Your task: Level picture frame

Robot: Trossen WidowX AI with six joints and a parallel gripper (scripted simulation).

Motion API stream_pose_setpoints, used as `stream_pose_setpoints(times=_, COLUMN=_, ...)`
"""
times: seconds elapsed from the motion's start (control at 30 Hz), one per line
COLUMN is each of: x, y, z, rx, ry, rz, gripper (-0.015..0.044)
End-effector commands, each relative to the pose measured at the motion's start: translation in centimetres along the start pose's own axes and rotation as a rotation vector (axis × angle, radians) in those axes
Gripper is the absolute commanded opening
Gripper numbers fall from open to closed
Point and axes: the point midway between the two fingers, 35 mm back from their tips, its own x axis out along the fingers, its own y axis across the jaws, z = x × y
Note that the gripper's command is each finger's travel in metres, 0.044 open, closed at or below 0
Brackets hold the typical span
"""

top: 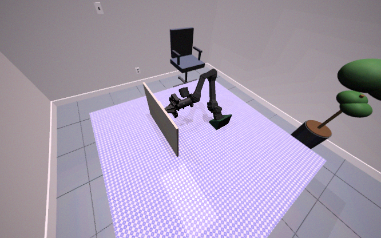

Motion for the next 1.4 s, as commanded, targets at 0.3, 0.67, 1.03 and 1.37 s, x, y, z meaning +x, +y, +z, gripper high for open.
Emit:
stream_pose_setpoints(times=0.3, x=0.0, y=-0.02, z=0.0, rx=0.001, ry=0.0, rz=0.0, gripper=0.0)
stream_pose_setpoints(times=0.67, x=0.0, y=-0.07, z=-0.01, rx=0.047, ry=0.001, rz=0.0, gripper=0.0)
stream_pose_setpoints(times=1.03, x=0.0, y=-0.07, z=0.0, rx=0.094, ry=0.001, rz=0.0, gripper=0.0)
stream_pose_setpoints(times=1.37, x=0.0, y=-0.07, z=0.01, rx=0.147, ry=0.002, rz=0.0, gripper=0.0)
